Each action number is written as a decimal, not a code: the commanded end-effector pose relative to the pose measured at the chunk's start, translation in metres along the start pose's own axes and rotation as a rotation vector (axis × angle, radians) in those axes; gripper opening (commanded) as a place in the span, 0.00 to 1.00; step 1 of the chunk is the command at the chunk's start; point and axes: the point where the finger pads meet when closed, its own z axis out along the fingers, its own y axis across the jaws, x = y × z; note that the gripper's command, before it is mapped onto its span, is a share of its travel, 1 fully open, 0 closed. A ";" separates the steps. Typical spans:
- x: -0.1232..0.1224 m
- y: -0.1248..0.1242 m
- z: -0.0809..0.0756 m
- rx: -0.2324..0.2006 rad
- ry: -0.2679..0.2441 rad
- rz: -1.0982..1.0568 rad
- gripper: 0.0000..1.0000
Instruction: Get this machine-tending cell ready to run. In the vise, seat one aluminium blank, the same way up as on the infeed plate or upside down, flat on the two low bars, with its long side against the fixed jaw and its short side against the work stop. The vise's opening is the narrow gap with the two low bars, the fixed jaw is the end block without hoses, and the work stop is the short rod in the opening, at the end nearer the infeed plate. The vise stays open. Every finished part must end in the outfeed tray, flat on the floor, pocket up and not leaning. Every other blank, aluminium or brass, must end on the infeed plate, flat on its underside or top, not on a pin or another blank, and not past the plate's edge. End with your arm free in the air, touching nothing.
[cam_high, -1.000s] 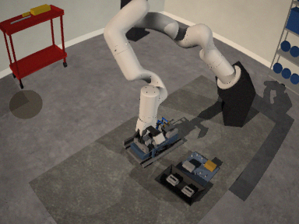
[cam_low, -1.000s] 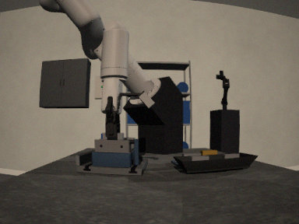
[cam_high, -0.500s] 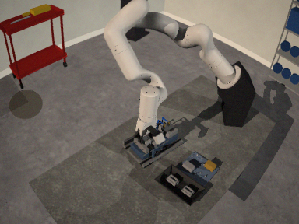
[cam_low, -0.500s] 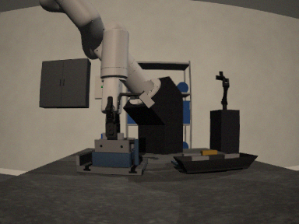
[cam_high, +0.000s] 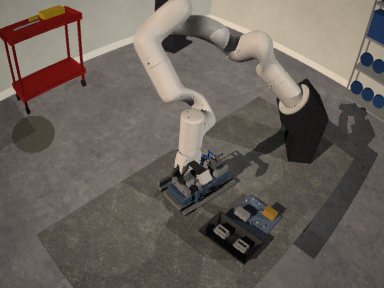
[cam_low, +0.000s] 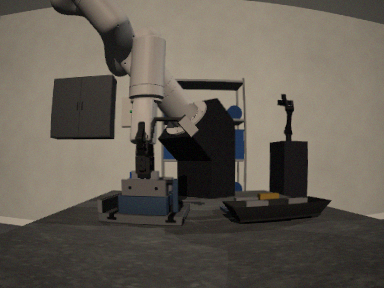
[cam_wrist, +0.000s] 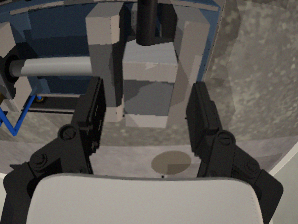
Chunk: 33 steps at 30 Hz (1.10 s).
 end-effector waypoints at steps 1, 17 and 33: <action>0.000 0.001 -0.010 -0.001 0.000 0.000 0.69; 0.000 0.001 -0.053 -0.001 0.000 0.000 0.69; 0.000 0.000 -0.074 -0.001 0.000 0.000 0.69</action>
